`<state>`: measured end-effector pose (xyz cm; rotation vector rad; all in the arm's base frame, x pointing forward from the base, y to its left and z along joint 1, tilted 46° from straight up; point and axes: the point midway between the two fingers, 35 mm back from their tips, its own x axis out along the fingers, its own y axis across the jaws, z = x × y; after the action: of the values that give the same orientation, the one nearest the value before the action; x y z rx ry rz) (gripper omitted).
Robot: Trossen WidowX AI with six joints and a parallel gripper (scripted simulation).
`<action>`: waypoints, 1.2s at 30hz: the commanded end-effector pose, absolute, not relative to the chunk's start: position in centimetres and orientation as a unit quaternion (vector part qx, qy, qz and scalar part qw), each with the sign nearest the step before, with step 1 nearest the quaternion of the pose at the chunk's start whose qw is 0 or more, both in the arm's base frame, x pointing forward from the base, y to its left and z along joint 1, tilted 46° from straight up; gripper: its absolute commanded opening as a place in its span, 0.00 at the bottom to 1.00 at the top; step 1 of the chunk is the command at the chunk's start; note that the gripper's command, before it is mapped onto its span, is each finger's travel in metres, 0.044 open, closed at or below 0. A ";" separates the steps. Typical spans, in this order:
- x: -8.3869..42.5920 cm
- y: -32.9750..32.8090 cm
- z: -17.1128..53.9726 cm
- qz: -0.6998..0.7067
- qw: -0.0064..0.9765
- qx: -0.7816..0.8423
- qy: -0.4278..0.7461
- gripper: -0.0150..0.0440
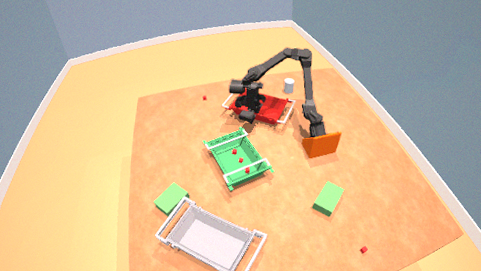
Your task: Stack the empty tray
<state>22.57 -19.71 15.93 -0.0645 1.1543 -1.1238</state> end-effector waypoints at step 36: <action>23.1 -17.3 17.9 -0.498 0.693 -0.026 0.520 0.25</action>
<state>22.58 -18.44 17.06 -0.0702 1.1693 -1.1274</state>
